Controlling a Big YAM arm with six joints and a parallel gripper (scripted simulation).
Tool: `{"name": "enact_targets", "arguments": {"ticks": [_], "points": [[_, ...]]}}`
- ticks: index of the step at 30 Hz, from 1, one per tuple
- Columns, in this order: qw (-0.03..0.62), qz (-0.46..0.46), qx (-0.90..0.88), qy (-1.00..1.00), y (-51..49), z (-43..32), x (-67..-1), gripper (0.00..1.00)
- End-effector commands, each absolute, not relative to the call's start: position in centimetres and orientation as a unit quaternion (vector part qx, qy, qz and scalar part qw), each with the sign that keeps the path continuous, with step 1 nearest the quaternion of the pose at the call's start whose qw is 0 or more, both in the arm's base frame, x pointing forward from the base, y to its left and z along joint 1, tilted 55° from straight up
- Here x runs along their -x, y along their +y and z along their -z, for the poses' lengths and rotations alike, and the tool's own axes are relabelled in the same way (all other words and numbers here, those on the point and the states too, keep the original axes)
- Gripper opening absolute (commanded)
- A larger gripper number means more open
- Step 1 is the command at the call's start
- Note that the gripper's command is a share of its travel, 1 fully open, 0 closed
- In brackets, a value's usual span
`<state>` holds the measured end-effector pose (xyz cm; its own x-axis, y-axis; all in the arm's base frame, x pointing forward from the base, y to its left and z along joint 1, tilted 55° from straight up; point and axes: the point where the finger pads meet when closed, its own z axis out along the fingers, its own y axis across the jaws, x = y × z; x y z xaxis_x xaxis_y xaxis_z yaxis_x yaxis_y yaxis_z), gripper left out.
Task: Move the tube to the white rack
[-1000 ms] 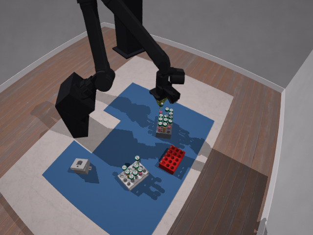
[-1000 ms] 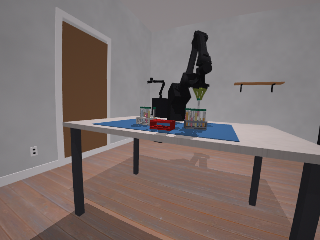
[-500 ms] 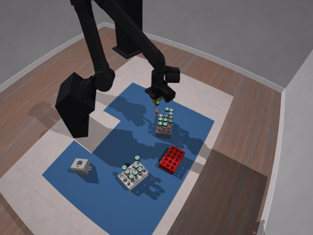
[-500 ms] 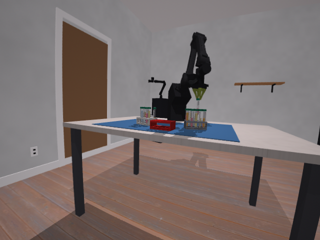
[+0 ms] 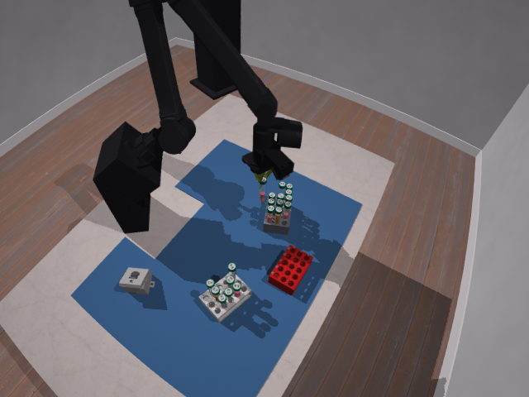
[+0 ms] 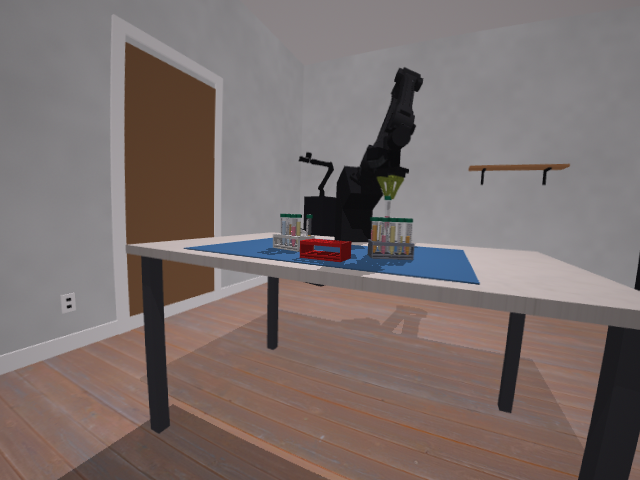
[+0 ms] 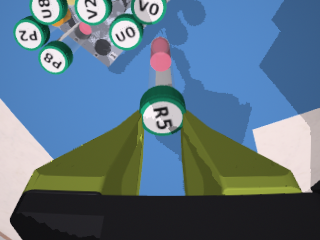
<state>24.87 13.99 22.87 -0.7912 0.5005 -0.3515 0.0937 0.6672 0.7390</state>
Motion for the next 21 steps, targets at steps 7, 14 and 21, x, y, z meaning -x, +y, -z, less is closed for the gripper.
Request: {"name": "enact_targets", "arguments": {"ticks": [7, 14, 21], "points": [[0.298, -0.371, -0.152, 0.866, 12.0, -24.6, -27.2, 0.0], [0.302, -0.369, -0.151, 0.866, 10.1, -24.7, -28.8, 0.0], [0.3, -0.367, -0.151, 0.867, 8.7, -24.4, -29.8, 0.0]]}}
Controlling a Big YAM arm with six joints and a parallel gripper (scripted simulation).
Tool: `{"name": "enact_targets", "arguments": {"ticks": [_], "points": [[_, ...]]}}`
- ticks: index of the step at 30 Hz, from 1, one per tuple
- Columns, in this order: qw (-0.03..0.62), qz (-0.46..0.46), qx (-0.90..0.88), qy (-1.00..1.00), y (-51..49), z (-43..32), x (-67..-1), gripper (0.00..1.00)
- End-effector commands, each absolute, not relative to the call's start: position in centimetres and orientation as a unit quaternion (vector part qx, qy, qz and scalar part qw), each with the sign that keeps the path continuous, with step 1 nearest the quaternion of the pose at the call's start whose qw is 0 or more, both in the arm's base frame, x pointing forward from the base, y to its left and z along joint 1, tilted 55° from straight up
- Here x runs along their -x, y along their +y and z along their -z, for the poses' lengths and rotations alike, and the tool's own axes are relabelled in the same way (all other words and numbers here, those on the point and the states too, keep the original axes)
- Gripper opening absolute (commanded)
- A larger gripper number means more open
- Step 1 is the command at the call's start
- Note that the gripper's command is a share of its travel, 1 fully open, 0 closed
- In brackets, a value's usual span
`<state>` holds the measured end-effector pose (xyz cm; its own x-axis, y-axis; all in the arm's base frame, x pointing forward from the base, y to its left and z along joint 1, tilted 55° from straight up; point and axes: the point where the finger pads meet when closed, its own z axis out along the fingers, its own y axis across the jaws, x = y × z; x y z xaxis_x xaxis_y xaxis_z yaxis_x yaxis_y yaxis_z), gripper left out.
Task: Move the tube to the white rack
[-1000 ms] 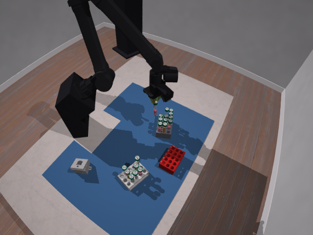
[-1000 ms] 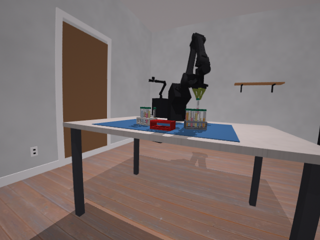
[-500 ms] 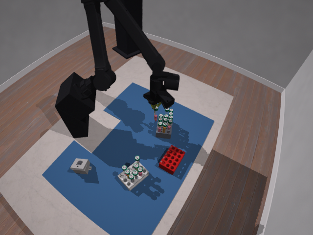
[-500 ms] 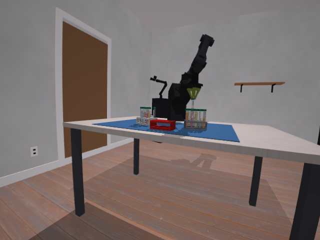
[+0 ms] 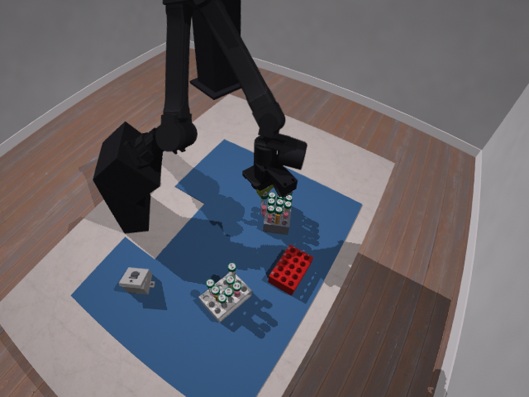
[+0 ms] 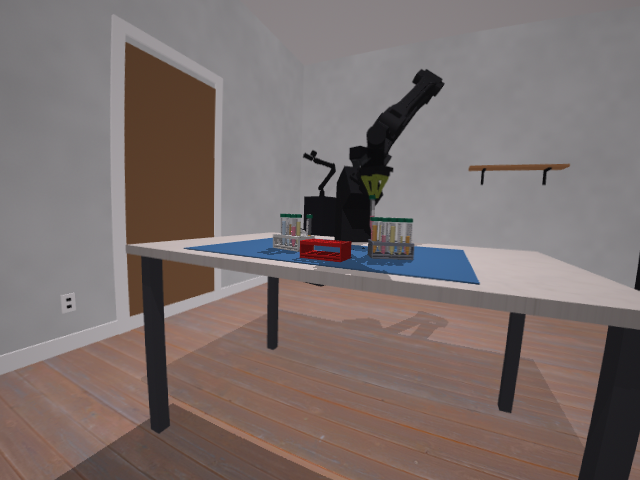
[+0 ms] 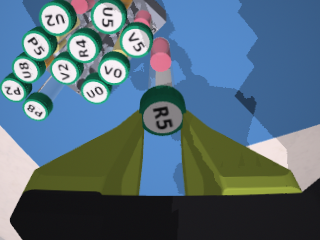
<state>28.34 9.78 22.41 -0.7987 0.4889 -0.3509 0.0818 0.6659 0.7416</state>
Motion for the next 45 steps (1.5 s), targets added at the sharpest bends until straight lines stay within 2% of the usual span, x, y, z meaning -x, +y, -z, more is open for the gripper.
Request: {"name": "enact_targets", "arguments": {"ticks": [1, 39, 42, 45], "points": [[0.301, -0.367, -0.151, 0.867, 8.5, -24.3, -30.1, 0.0], [0.29, -0.363, -0.158, 0.871, -0.8, -22.6, -36.9, 0.0], [0.25, -0.382, -0.214, 0.863, -0.2, -21.0, -36.2, 0.0], [0.249, -0.395, -0.239, 0.851, 0.2, -22.7, -36.5, 0.0]]}}
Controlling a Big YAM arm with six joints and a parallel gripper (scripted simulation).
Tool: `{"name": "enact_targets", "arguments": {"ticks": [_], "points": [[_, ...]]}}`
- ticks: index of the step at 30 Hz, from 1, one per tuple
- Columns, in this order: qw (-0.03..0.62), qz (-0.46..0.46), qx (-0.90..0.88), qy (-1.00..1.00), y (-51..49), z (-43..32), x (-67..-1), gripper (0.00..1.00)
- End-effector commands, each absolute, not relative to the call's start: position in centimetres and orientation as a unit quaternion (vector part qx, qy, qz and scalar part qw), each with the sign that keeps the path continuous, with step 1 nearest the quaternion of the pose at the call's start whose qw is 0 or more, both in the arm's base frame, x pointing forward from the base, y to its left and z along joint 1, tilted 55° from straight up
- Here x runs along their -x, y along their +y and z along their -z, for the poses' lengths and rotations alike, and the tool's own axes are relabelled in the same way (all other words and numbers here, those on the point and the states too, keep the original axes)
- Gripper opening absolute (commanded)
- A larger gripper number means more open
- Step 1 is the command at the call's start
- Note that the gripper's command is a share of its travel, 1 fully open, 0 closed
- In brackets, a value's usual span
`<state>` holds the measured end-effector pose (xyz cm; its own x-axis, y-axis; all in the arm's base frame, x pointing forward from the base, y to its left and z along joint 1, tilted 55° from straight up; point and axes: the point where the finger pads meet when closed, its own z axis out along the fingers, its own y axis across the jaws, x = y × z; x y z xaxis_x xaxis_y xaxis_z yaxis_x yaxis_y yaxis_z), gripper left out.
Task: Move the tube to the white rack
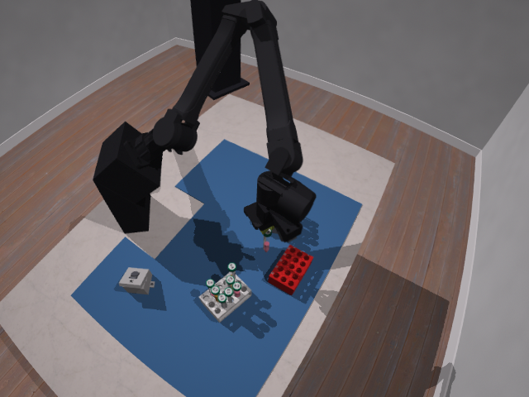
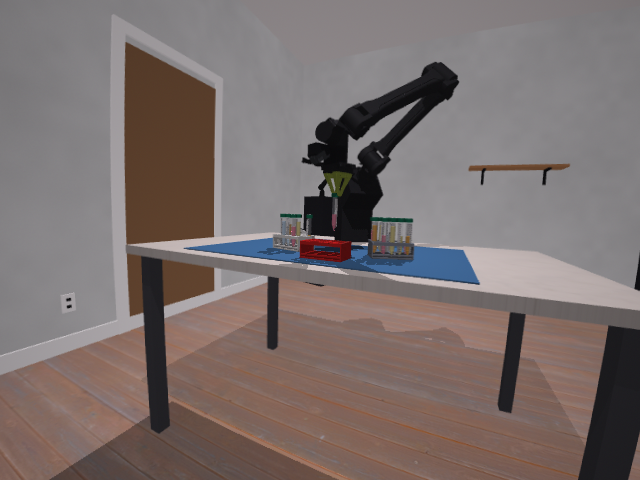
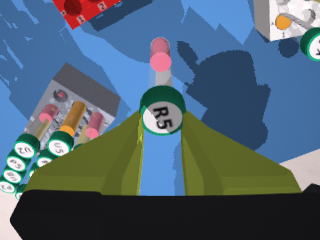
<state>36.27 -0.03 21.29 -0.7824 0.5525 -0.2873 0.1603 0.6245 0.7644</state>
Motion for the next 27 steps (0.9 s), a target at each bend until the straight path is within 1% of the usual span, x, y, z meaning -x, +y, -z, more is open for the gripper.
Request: {"name": "enact_targets", "arguments": {"ticks": [1, 2, 16, 19, 20, 27], "points": [[0.249, -0.395, -0.239, 0.851, 0.2, -22.7, -36.5, 0.0], [0.249, -0.395, -0.239, 0.851, 0.2, -22.7, -36.5, 0.0], [0.147, -0.44, -0.431, 0.774, 0.1, -22.2, -36.7, 0.0], [0.147, -0.44, -0.431, 0.774, 0.1, -22.2, -36.7, 0.0], [0.142, -0.437, -0.446, 0.768, -0.9, -20.9, -36.3, 0.0], [0.152, -0.436, -0.435, 0.773, -2.3, -19.1, -35.8, 0.0]]}}
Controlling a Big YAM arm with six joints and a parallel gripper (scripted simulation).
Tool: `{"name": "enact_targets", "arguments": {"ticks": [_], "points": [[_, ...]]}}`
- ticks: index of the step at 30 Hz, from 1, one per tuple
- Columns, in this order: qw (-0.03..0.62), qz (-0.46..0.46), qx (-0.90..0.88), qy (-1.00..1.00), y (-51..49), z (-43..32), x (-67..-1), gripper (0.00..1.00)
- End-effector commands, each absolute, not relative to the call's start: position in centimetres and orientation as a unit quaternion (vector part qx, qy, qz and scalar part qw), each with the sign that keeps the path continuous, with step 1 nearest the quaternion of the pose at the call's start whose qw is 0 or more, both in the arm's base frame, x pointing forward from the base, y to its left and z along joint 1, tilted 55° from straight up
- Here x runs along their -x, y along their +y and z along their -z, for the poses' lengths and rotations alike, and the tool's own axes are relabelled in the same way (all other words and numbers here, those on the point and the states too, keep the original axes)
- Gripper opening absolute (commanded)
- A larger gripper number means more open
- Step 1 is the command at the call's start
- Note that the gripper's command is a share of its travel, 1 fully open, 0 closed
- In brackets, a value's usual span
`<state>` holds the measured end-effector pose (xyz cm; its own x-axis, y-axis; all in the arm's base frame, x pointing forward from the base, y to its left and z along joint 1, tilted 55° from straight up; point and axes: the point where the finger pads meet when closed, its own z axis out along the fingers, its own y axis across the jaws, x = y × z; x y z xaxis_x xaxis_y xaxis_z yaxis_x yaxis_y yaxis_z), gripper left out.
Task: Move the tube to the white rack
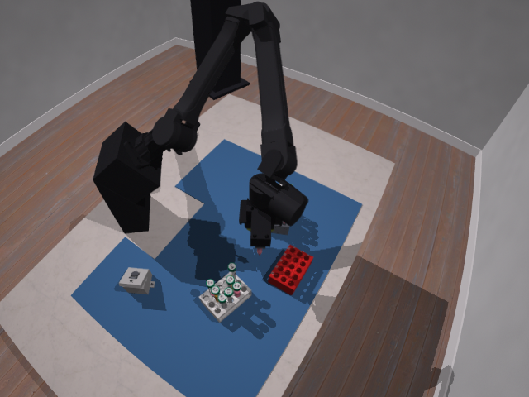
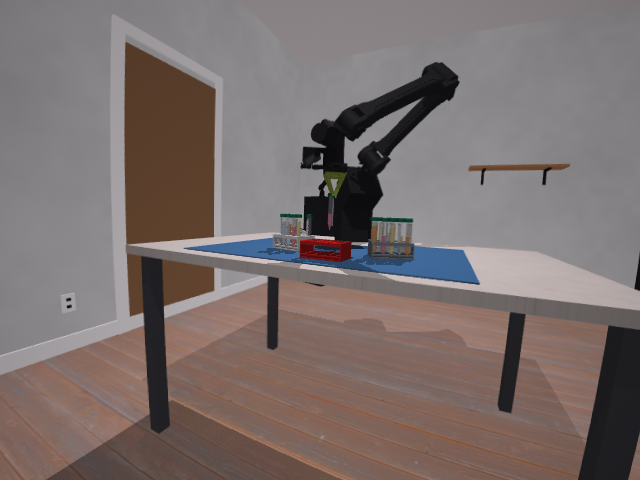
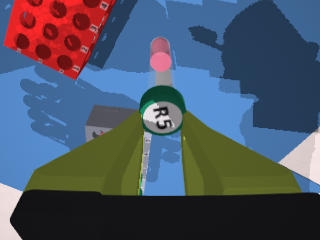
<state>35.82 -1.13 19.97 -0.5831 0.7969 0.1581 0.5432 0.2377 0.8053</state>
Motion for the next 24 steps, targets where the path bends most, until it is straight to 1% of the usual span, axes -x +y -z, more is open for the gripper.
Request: {"name": "enact_targets", "arguments": {"ticks": [1, 24], "points": [[0.152, -0.436, -0.435, 0.773, -2.5, -18.9, -35.8, 0.0], [0.152, -0.436, -0.436, 0.772, -6.5, -13.3, -34.0, 0.0]]}}
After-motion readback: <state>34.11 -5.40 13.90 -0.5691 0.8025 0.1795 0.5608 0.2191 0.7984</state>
